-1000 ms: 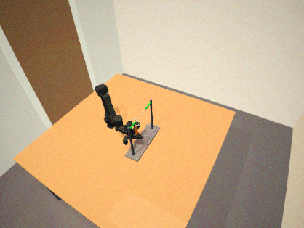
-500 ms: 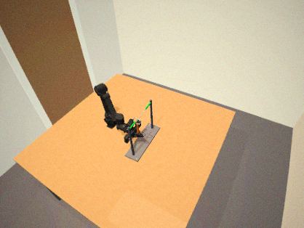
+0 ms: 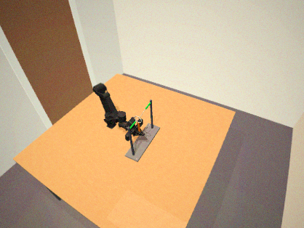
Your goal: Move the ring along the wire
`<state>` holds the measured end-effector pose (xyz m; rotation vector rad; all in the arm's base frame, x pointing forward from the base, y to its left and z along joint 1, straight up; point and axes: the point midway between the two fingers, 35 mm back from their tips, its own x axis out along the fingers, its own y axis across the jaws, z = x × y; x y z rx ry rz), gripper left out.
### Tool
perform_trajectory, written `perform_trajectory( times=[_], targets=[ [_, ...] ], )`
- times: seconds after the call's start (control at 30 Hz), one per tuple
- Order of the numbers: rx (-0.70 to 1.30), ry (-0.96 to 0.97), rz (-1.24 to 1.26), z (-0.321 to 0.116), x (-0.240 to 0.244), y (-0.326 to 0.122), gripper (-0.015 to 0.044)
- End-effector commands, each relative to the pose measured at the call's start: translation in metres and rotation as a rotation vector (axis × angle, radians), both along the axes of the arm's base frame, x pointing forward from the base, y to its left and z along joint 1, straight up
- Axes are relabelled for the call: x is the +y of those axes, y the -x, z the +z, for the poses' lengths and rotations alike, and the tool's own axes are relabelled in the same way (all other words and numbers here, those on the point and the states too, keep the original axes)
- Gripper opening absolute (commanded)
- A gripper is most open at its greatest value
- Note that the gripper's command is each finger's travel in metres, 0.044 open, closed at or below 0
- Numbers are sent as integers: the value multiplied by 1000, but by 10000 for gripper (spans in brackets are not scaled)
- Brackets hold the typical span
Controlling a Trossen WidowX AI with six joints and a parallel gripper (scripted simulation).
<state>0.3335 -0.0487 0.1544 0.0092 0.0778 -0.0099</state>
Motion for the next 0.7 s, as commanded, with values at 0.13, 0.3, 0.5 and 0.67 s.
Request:
perform_trajectory(
  times=[0.13,0.3,0.5,0.67],
  targets=[
    [-11,-15,-51,3,9,1,-150],
    [-11,-22,-74,3,15,0,-150],
    [-12,-24,-80,4,22,-1,-150],
    [-12,-19,-55,4,26,-2,-150]
  ],
)
